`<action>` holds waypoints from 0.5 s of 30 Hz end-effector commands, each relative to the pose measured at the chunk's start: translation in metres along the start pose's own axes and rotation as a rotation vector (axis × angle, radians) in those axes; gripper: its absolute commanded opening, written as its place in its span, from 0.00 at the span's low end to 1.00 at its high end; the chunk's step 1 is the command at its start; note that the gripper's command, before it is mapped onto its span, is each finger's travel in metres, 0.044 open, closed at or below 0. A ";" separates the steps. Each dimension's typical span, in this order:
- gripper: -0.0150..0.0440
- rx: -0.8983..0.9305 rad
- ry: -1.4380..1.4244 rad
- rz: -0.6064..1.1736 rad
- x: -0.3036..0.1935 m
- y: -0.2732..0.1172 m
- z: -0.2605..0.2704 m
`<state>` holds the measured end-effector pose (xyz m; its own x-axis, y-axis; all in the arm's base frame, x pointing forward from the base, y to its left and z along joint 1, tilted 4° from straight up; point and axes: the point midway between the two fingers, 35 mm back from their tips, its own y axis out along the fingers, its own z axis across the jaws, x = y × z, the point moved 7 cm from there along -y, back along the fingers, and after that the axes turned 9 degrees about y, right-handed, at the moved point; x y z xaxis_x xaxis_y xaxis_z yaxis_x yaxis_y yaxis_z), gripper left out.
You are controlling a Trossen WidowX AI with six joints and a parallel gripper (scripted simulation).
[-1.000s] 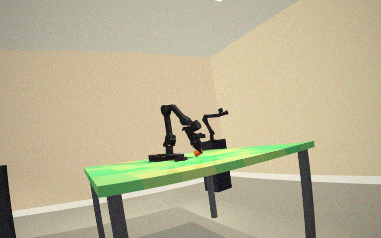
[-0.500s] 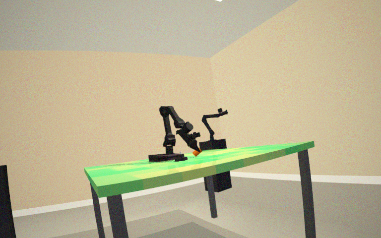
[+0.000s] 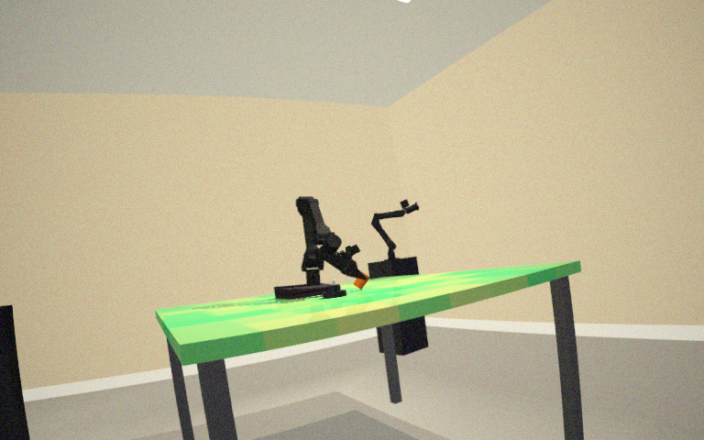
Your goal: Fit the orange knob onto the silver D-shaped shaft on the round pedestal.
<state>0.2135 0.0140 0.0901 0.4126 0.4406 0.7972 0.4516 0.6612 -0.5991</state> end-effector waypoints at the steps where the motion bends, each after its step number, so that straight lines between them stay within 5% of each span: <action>1: 0.56 0.018 -0.002 -0.067 -0.008 -0.002 0.000; 15: 0.56 0.057 0.000 -0.305 -0.038 -0.008 -0.005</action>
<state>0.2014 -0.0081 0.0692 0.2882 0.2585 0.9220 0.5053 0.7769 -0.3757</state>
